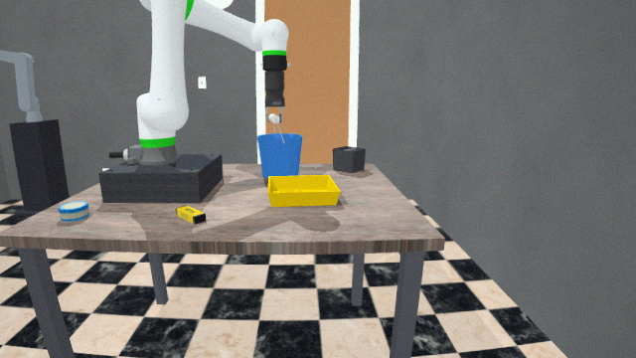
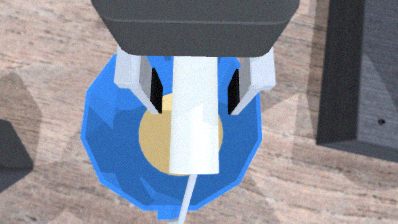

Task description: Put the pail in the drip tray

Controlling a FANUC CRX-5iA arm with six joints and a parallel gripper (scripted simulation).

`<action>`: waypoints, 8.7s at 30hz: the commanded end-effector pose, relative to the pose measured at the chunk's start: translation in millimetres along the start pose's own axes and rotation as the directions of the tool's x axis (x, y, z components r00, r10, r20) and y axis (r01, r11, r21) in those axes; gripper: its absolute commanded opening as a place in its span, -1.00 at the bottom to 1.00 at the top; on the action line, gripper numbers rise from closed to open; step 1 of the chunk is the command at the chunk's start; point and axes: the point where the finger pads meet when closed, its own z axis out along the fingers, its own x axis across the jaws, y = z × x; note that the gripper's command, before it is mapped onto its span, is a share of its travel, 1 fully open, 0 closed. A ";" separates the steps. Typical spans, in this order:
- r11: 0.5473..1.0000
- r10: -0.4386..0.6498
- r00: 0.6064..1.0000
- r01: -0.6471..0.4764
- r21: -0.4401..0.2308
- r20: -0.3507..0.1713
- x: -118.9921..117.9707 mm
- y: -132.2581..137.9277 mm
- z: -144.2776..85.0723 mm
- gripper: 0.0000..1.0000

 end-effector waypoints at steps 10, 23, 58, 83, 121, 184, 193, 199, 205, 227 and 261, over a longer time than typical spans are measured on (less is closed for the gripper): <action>1.000 0.000 1.000 0.000 0.000 -0.002 0.7 -0.1 -1.0 1.00; 1.000 0.000 1.000 0.000 0.000 -0.002 0.7 -0.1 -1.0 -1.00; 1.000 0.000 1.000 0.000 0.000 -0.002 0.7 -0.1 -2.7 -1.00; 1.000 0.000 1.000 0.000 0.000 -0.002 0.6 0.0 -25.0 -1.00; 1.000 0.000 1.000 0.000 0.000 -0.002 0.5 0.0 -81.8 -1.00; 1.000 0.000 1.000 0.000 0.000 -0.002 0.5 0.0 -91.0 -1.00; 1.000 0.000 1.000 0.000 0.000 -0.002 0.5 0.0 -91.0 -1.00; 1.000 0.000 1.000 0.000 0.000 -0.002 0.5 0.0 -91.0 -1.00; 1.000 0.000 1.000 0.000 0.000 -0.002 0.5 0.1 -91.0 -1.00; 1.000 0.000 1.000 0.000 0.000 -0.002 1.1 7.4 -91.0 -1.00; 1.000 0.000 1.000 0.000 0.000 -0.002 4.6 53.8 -91.0 -1.00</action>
